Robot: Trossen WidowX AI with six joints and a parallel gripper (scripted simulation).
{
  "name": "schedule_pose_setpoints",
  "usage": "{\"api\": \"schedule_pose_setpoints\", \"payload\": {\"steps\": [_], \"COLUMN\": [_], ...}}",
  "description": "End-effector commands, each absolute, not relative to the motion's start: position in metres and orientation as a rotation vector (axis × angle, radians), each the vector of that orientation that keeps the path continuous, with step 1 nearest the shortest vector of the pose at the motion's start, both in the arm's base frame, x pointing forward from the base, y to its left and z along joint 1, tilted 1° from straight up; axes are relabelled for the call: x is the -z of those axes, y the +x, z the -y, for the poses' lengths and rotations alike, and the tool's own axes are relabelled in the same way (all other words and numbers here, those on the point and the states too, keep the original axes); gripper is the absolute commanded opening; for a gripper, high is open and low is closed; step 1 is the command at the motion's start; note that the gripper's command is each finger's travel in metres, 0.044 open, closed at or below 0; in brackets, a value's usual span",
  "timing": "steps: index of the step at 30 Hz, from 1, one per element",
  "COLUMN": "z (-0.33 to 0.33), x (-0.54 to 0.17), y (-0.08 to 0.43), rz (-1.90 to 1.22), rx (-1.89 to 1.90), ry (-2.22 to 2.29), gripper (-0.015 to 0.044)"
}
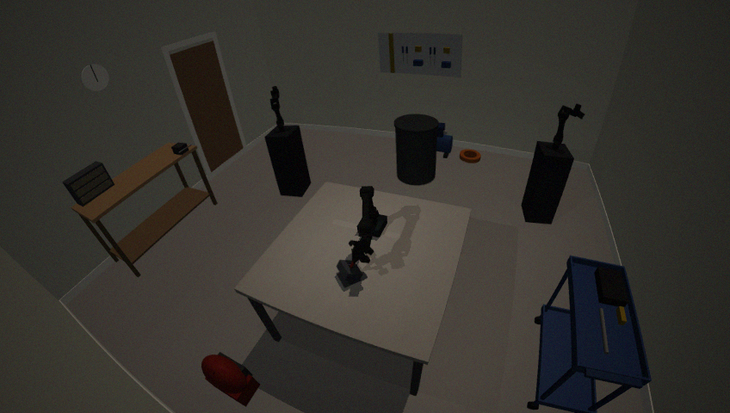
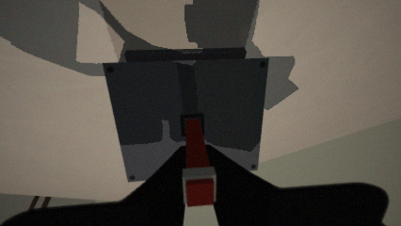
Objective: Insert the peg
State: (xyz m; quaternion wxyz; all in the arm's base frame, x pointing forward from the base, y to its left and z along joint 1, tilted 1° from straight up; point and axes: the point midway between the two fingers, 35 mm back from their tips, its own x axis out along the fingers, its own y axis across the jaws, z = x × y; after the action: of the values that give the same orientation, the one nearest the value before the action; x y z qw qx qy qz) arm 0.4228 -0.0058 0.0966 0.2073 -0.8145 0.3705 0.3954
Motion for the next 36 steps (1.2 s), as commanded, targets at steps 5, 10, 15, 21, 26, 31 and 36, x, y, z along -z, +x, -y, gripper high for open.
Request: {"api": "schedule_pose_setpoints", "payload": {"steps": [5,10,15,21,26,31,36], "z": [0.0086,0.0098,0.0111,0.0125,0.0135,0.0142,0.0150], "x": [-0.0931,-0.0921,-0.0910,-0.0894,-0.0880,-0.0868,-0.0855], "y": [0.4243,0.4251,0.4259,0.4268,0.4278,0.4287,0.4296], "rz": [-1.032,-1.032,-1.032,-1.032,-1.032,-1.032,-1.032], "rx": [-1.109,-1.109,-1.109,-1.109,-1.109,-1.109,-1.109], "ry": [-2.270,-2.270,-2.270,-2.270,-2.270,-2.270,-2.270], "gripper": [0.0000,0.0000,0.0000,0.0000,0.0000,0.0000,0.0000]}}
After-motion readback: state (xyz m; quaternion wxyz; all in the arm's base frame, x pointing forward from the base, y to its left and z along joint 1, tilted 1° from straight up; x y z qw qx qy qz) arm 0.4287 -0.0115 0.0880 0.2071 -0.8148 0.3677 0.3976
